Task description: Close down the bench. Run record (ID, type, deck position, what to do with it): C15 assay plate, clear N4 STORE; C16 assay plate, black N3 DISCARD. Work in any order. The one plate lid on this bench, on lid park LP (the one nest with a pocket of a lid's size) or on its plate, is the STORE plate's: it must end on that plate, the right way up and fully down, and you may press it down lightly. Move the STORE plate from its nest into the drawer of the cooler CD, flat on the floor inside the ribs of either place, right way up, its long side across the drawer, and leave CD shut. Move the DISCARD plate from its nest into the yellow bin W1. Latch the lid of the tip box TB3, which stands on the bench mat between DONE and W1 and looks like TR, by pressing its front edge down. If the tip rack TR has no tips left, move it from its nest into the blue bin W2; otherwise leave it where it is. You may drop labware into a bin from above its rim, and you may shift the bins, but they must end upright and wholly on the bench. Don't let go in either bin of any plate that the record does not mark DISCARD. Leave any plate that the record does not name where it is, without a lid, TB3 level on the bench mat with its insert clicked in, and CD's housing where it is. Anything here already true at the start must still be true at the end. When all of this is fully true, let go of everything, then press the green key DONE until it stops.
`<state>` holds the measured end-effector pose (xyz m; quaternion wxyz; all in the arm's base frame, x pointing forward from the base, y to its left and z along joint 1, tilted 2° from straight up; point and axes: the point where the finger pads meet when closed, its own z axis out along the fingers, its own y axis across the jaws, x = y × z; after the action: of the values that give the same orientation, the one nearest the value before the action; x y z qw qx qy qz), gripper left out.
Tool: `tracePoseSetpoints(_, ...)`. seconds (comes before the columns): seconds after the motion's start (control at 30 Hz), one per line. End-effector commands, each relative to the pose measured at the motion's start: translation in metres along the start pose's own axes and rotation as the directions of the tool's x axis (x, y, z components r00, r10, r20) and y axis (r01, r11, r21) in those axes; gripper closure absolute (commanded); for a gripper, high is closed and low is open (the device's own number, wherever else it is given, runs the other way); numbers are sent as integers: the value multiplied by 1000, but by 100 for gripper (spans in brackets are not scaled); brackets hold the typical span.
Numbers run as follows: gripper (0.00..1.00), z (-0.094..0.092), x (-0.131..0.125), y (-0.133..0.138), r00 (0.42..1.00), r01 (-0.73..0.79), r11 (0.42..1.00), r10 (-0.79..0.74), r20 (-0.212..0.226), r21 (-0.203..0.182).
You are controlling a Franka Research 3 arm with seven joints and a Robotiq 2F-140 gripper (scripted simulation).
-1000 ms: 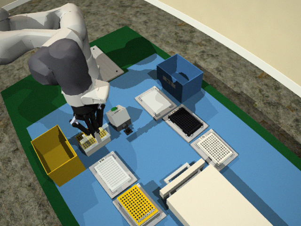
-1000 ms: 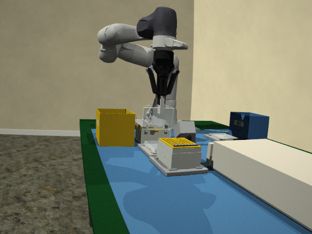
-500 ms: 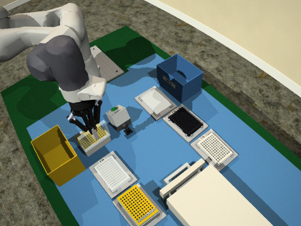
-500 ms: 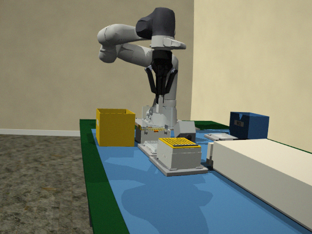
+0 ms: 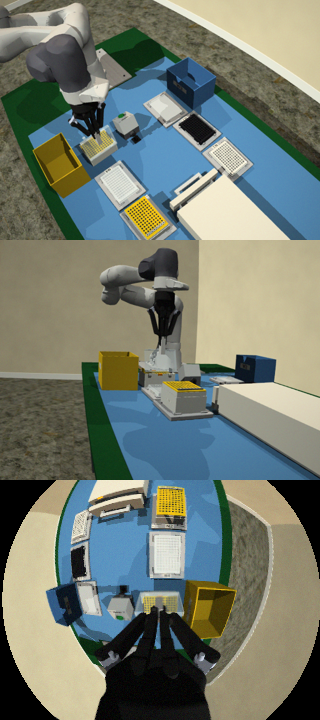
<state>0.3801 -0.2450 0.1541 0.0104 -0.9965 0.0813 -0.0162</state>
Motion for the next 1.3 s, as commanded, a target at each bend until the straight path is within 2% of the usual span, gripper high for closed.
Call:
tracePoseSetpoints(0.0,100,-1,-6,-1,1000,6,1000,-6,4,3)
tracePoseSetpoints(0.53,100,-3,-25,-1,1000,6,1000,-6,4,3)
tracePoseSetpoints(1.27,100,-3,-25,-1,1000,6,1000,-6,4,3)
